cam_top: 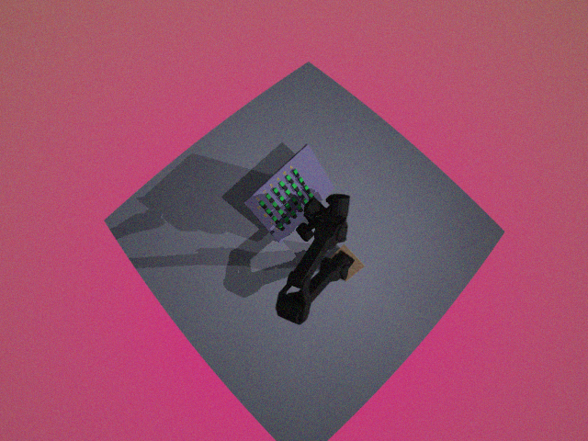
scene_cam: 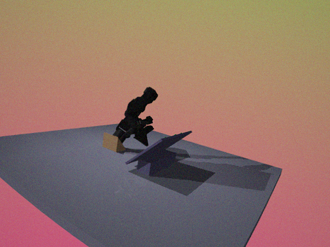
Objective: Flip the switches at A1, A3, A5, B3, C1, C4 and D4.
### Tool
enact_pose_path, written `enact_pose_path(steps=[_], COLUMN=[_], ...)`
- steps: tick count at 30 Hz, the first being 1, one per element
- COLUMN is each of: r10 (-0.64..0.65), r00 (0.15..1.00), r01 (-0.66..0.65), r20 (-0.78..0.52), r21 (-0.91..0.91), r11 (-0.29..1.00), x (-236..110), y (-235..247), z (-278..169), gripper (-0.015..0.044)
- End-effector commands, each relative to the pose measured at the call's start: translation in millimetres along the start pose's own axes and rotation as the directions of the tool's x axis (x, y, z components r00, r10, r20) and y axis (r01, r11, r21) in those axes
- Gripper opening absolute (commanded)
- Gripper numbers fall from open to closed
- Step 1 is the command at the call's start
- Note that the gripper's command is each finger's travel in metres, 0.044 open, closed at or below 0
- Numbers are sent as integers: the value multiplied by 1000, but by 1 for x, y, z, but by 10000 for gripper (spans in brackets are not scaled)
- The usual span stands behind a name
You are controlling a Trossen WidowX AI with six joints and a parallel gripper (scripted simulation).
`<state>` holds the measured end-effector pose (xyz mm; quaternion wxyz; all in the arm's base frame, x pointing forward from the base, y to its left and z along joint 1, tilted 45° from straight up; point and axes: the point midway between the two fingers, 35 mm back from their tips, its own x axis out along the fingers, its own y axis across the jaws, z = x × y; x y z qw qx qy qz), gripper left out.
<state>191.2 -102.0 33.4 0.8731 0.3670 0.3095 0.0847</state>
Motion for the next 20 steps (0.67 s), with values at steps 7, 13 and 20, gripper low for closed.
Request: enact_pose_path(steps=[7,13,20], r10=[15,12,16], r00=[1000,1000,1000], r01=[-15,-12,-16], r20=[-8,-10,-7], r21=[-1,-1,-1], r11=[1000,1000,1000], x=[-38,-41,-44], y=[4,9,21], z=[3,38,73], gripper=[0,0,0])
